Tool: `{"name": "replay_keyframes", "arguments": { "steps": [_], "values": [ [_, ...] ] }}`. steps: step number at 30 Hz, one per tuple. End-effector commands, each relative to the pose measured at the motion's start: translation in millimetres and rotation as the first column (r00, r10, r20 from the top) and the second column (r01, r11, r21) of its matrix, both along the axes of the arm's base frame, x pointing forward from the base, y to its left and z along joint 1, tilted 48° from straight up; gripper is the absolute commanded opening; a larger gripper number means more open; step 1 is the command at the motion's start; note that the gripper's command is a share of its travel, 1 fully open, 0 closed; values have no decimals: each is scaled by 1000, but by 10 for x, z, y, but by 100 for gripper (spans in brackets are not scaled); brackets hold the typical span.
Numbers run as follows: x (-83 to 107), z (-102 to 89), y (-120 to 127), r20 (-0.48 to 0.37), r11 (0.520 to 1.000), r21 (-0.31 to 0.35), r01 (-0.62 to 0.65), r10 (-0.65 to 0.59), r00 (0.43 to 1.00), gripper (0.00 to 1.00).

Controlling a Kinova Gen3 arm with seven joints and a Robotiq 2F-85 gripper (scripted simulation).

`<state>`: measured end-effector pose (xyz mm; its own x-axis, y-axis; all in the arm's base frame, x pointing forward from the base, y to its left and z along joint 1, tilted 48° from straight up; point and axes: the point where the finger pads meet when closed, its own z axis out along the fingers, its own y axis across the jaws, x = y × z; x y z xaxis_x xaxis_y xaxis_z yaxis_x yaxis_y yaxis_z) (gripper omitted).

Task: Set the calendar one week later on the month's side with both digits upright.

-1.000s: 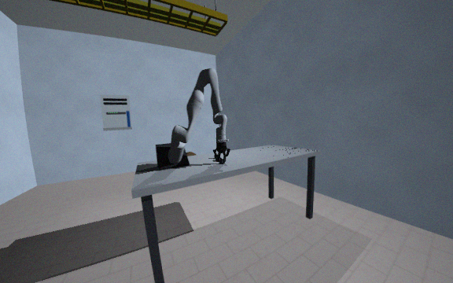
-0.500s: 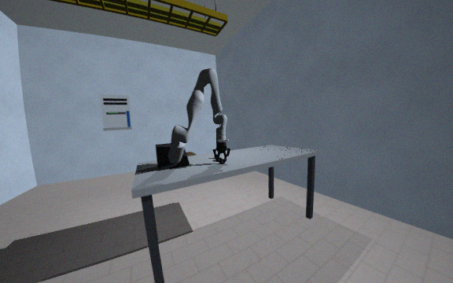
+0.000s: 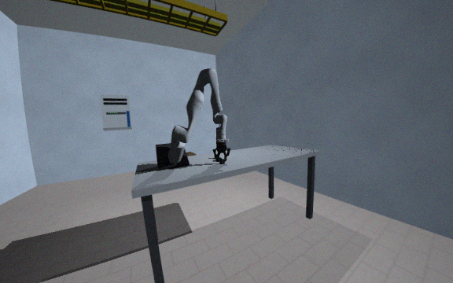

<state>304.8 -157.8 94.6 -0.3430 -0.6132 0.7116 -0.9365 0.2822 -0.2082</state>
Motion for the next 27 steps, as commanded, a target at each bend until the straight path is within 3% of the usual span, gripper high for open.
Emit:
{"name": "replay_keyframes", "arguments": {
  "steps": [1, 27],
  "values": [
    [13, 22, 34, 2, 1000, 2, -3, 3, 1000, 48],
    [71, 585, 651, 2, 1000, 2, -3, 3, 1000, 48]
  ]
}}
